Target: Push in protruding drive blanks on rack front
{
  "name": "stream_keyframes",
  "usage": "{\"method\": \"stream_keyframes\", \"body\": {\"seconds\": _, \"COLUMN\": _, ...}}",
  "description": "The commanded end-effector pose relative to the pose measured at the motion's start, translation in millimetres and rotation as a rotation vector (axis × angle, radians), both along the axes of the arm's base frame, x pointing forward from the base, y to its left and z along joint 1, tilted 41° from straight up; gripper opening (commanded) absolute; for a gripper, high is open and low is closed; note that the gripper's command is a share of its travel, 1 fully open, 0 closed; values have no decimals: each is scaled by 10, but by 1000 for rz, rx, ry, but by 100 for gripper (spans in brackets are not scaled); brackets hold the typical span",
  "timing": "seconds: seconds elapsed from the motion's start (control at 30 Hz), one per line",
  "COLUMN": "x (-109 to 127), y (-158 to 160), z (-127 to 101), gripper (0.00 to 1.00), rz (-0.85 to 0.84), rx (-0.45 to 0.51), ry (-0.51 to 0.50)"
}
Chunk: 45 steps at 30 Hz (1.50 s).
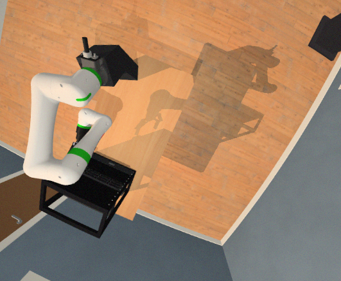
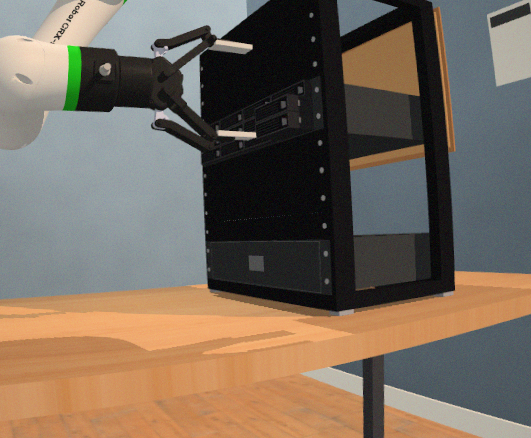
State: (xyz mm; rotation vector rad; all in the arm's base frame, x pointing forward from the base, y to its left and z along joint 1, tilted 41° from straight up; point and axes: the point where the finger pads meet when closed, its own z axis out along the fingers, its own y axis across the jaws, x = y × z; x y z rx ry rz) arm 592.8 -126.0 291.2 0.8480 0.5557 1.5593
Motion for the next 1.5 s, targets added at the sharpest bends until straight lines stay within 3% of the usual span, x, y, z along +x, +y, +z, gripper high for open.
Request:
{"method": "stream_keyframes", "body": {"seconds": 0.0, "x": -4, "y": -3, "z": 5, "gripper": 100, "rz": -1, "rx": 0, "ry": -1}}
{"method": "stream_keyframes", "body": {"seconds": 0.83, "x": -4, "y": -3, "z": 5, "gripper": 100, "rz": -1, "rx": 0, "ry": -1}}
{"method": "stream_keyframes", "body": {"seconds": 0.87, "x": -4, "y": -3, "z": 5, "gripper": 10, "rz": -1, "rx": 0, "ry": -1}}
{"method": "stream_keyframes", "body": {"seconds": 1.47, "x": -4, "y": -3, "z": 5, "gripper": 10, "rz": -1, "rx": 0, "ry": -1}}
